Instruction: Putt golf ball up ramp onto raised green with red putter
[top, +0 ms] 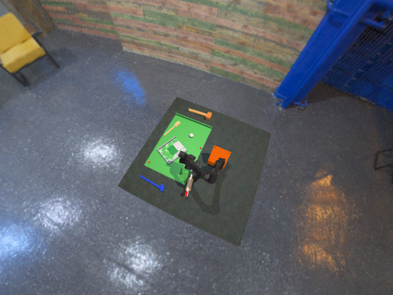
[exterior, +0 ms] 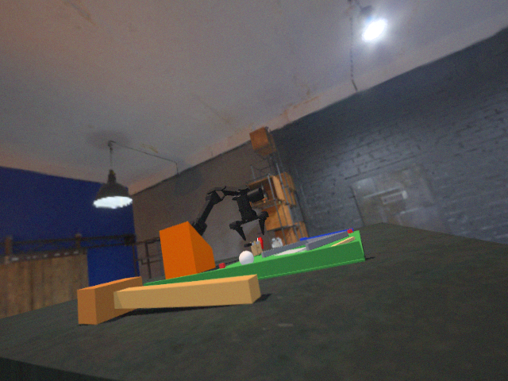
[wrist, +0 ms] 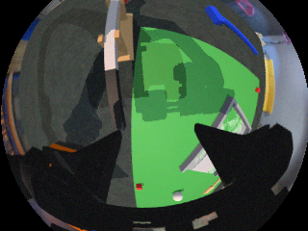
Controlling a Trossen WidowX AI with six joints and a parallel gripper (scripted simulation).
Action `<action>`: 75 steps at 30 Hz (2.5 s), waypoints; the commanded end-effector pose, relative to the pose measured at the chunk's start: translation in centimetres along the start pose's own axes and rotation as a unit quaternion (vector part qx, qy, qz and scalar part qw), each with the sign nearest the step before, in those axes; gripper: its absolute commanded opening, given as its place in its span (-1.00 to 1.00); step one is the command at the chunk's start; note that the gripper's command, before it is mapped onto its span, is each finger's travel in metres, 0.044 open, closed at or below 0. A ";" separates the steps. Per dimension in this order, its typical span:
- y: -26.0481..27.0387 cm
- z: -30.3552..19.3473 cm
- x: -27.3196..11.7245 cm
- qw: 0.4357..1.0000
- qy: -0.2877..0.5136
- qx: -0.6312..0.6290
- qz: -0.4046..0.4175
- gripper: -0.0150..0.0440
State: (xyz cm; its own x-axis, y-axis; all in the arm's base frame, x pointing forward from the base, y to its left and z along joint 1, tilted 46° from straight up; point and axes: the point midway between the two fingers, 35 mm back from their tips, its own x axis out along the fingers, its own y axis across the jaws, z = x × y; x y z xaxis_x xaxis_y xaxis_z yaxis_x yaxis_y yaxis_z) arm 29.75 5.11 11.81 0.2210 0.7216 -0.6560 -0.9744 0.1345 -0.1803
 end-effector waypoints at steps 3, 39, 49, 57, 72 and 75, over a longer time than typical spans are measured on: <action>4.9 2.8 -1.2 0.994 -0.108 0.001 0.033 1.00; 5.2 2.6 4.5 0.994 -0.109 0.001 0.033 1.00; 5.3 2.6 5.8 0.993 -0.109 0.001 0.033 1.00; 5.2 2.7 5.5 0.993 -0.111 -0.002 0.032 0.38; 5.2 2.7 5.5 0.993 -0.111 -0.002 0.032 -0.49; 5.1 2.6 5.1 0.993 -0.109 -0.002 0.032 -0.49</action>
State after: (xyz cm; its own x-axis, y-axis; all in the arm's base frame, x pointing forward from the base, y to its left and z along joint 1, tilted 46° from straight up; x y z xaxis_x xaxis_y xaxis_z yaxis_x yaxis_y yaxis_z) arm 25.74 11.55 9.22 0.1421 0.8598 -0.4904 -0.9865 0.0821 -0.1418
